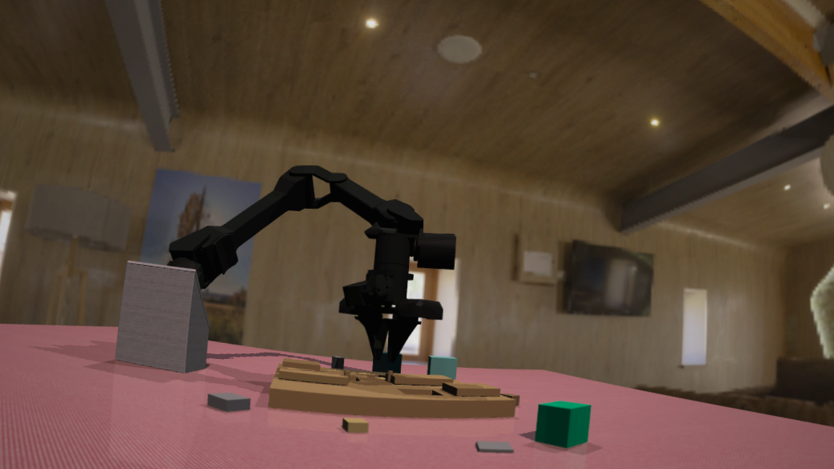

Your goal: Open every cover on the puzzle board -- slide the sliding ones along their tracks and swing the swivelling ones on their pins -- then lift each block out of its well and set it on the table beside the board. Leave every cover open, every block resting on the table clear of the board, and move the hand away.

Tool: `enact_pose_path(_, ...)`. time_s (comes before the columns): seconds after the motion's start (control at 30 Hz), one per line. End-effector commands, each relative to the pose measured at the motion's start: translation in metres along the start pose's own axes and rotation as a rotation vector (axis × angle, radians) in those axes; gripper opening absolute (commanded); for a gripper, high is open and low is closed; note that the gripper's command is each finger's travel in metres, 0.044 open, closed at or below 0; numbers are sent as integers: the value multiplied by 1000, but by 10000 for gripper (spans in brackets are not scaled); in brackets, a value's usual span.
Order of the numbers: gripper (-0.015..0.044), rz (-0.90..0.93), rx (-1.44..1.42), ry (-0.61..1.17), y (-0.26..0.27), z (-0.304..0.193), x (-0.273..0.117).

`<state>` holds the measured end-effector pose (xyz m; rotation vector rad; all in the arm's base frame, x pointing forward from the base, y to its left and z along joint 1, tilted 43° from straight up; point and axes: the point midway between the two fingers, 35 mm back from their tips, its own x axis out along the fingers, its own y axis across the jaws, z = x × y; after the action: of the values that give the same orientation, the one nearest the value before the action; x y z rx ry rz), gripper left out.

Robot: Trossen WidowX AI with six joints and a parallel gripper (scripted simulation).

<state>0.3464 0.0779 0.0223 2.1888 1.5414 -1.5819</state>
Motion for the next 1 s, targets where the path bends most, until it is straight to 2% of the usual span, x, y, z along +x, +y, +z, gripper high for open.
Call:
enact_pose_path(0.0, 144, -5, 5, 0, -1, 0, 2)
enact_pose_path(0.97, 144, -5, 5, 1, -1, 0, 16)
